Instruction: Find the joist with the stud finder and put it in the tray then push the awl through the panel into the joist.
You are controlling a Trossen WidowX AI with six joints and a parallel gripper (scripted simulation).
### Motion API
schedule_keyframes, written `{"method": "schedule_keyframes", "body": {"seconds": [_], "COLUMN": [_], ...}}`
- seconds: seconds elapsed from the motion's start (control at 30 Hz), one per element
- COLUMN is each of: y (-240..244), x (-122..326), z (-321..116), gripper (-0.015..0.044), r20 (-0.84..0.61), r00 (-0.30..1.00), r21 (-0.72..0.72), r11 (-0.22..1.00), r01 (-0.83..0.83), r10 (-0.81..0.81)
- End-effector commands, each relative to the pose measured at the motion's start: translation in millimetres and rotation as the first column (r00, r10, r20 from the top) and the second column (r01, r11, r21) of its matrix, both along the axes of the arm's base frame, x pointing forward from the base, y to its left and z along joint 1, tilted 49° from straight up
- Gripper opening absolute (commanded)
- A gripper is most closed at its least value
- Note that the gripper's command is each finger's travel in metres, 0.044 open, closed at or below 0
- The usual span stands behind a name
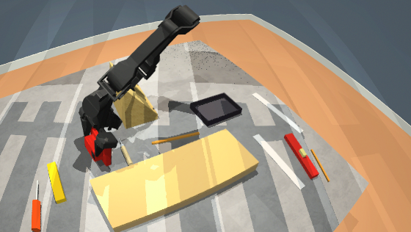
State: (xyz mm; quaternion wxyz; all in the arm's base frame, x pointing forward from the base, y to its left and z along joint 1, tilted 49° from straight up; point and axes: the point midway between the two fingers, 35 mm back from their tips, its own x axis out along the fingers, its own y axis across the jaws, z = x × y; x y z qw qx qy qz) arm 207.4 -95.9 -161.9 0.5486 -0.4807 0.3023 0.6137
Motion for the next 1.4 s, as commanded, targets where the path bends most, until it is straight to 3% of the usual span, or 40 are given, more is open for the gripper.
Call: {"method": "schedule_keyframes", "body": {"seconds": [0.0, 1.37], "y": [-2.6, 4.1], "x": [1.6, -0.2], "z": [1.4, 2.7], "gripper": [0.0000, 0.0000], "r20": [0.008, 0.060], "r00": [1.000, 0.998], "r21": [-0.033, -0.247], "r11": [0.999, 0.968], "r01": [0.007, 0.050], "r10": [-0.006, -0.036]}}
